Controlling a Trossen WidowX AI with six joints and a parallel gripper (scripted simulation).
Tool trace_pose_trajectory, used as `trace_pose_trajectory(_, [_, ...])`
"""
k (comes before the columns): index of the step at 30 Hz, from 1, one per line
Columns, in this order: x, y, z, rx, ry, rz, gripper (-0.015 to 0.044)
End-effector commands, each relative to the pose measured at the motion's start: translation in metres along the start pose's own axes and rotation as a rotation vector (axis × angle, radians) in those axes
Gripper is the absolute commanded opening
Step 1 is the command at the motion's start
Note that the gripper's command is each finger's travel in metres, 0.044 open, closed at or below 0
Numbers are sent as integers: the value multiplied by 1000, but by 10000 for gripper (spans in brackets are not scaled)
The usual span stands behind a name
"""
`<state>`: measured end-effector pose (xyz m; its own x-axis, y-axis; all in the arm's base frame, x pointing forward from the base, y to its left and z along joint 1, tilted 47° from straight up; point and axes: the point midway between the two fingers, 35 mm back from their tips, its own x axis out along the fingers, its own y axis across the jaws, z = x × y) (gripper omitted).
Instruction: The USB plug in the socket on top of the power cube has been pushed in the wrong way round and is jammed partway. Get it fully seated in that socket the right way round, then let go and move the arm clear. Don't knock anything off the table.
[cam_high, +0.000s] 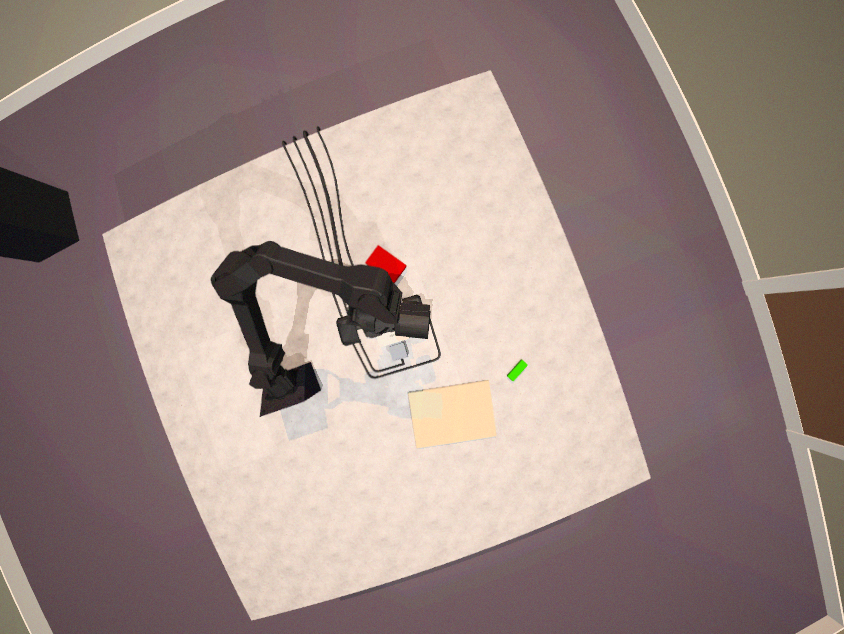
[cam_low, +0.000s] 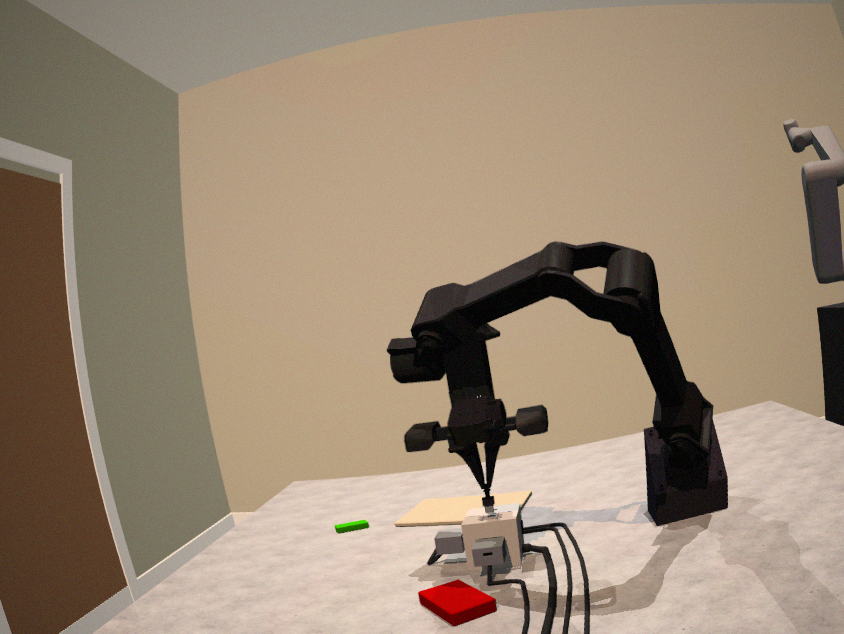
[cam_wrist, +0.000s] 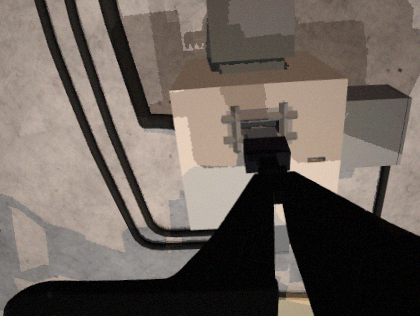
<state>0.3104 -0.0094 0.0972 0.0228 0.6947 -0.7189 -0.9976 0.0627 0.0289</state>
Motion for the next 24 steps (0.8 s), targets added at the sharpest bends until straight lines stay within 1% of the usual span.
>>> trace_pose_trajectory(1, [0,0,0,-2,7,-4,0])
trace_pose_trajectory(24, [2,0,0,-6,11,-4,0])
